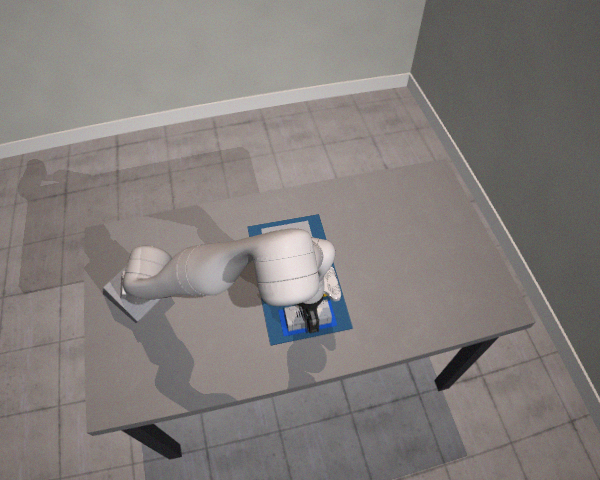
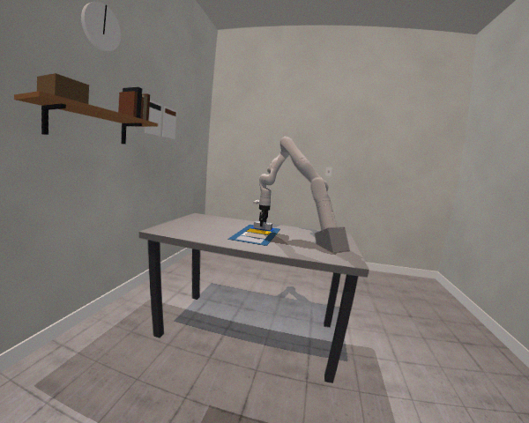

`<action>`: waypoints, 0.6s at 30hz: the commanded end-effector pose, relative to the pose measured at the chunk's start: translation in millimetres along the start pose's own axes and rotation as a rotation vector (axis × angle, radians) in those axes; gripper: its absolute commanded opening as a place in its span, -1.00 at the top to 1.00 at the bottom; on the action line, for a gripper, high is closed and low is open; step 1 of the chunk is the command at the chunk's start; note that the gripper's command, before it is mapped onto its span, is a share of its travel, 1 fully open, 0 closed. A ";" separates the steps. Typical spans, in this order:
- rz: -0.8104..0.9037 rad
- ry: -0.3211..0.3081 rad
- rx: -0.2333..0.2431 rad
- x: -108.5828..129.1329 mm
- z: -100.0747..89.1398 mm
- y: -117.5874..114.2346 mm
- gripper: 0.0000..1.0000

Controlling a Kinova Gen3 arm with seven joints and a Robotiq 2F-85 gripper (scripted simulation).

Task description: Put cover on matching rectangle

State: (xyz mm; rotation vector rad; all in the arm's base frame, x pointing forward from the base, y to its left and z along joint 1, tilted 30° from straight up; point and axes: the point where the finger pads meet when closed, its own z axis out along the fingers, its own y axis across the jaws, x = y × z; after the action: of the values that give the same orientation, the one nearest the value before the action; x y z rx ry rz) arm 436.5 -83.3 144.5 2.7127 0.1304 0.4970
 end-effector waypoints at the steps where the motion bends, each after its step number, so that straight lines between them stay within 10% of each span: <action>1: 0.000 0.002 0.000 0.5 -0.5 0.0 -1.00; 18: 0.000 0.002 0.000 0.5 -3.3 0.0 -1.00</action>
State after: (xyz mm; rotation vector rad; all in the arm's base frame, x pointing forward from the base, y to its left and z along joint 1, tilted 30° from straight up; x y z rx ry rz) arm 436.0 -82.8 145.6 2.7127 0.1305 0.4969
